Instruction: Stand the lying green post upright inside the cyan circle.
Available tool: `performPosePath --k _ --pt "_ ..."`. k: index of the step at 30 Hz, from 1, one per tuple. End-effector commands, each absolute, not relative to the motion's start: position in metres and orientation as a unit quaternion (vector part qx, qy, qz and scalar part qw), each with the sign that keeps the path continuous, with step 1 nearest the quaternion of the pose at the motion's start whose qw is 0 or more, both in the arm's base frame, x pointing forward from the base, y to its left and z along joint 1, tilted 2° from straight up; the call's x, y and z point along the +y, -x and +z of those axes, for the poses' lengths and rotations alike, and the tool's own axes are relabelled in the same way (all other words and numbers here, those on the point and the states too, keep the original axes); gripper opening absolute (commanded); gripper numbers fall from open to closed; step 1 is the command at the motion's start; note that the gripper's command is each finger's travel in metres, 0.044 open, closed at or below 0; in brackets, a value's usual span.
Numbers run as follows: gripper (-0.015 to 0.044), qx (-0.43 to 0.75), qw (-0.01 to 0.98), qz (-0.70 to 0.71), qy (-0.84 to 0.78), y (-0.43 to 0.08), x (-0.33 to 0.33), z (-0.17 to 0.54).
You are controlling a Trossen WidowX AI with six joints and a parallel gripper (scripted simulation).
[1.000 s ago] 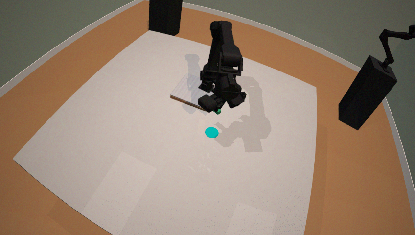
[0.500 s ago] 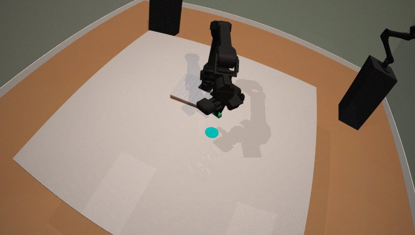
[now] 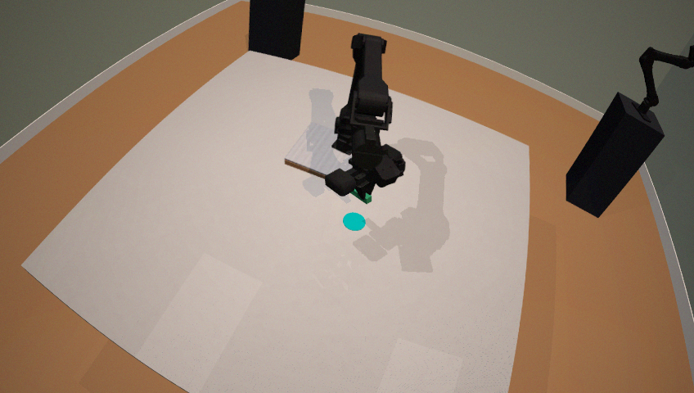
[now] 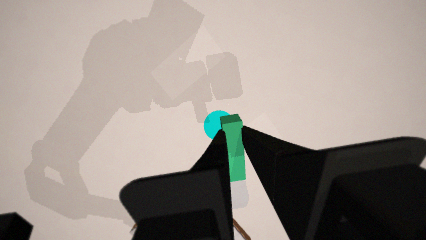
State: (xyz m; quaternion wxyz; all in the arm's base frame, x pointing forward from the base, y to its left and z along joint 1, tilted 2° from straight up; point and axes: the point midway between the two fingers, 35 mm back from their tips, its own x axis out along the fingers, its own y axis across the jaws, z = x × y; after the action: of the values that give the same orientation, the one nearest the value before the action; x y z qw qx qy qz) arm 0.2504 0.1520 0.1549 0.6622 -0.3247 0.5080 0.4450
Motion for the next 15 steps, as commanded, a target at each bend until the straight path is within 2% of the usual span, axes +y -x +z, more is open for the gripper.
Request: performPosePath --k 1,15 --pt "0.0023 0.504 0.671 0.447 0.311 -0.2508 0.1524 0.153" --pt "0.0023 0.48 0.699 0.455 0.272 -0.2586 0.1552 0.148"
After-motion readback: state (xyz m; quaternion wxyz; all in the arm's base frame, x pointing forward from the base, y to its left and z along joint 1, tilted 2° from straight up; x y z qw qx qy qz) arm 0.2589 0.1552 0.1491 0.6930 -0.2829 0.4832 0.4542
